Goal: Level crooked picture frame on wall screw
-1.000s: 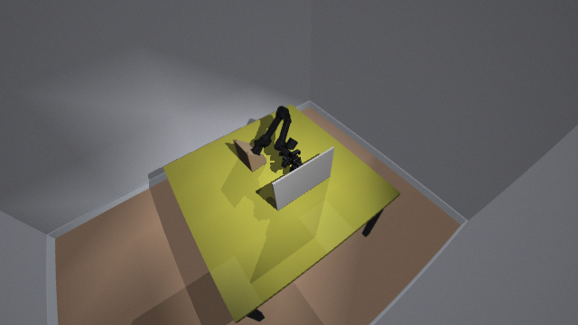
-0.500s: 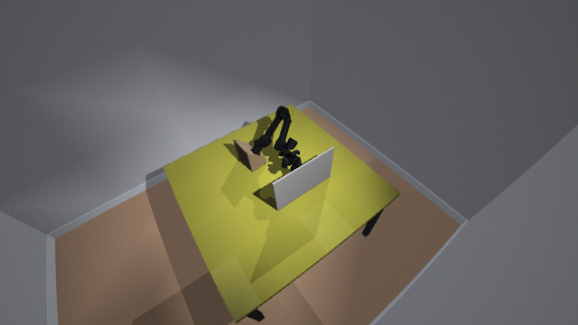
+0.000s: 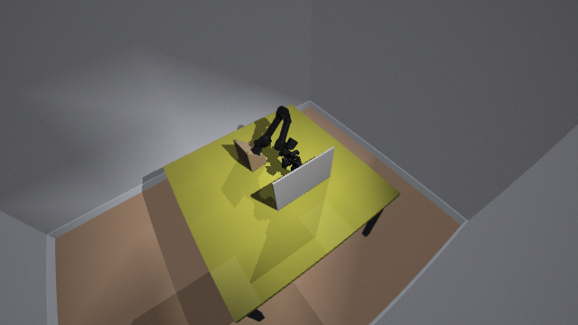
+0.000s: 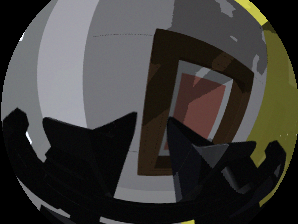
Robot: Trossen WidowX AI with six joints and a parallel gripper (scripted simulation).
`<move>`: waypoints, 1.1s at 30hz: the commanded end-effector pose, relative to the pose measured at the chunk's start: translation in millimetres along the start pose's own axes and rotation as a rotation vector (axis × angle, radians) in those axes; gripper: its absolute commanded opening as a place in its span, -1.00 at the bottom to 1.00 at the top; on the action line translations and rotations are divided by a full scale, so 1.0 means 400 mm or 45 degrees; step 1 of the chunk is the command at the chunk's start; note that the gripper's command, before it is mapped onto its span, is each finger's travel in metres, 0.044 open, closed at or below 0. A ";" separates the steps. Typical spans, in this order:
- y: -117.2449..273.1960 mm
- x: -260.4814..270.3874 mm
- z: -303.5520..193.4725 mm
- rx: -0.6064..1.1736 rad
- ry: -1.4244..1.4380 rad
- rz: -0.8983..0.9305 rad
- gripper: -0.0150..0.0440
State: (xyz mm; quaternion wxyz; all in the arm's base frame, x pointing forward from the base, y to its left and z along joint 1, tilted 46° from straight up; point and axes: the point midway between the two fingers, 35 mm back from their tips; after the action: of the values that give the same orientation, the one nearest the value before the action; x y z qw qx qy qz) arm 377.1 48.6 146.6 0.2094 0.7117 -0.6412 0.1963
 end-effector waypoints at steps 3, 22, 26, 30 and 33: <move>0.000 0.000 0.000 0.000 0.007 -0.001 0.39; 0.251 -0.016 0.003 -0.004 0.222 0.011 0.39; 0.241 0.001 -0.012 0.006 0.202 0.005 0.39; 0.266 0.034 -0.022 0.001 0.210 -0.008 0.39; 0.292 0.056 -0.028 -0.002 0.216 -0.018 0.39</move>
State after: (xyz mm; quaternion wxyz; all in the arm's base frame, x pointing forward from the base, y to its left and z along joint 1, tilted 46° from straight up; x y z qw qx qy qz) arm 271.3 31.0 163.7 0.2636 0.6947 -0.6210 0.2494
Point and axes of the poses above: the point midway between the two fingers, 35 mm back from their tips, its own y axis back along the fingers, its own x axis across the jaws, z = x × y, and after that the axes turned 10 degrees about -y, right-handed
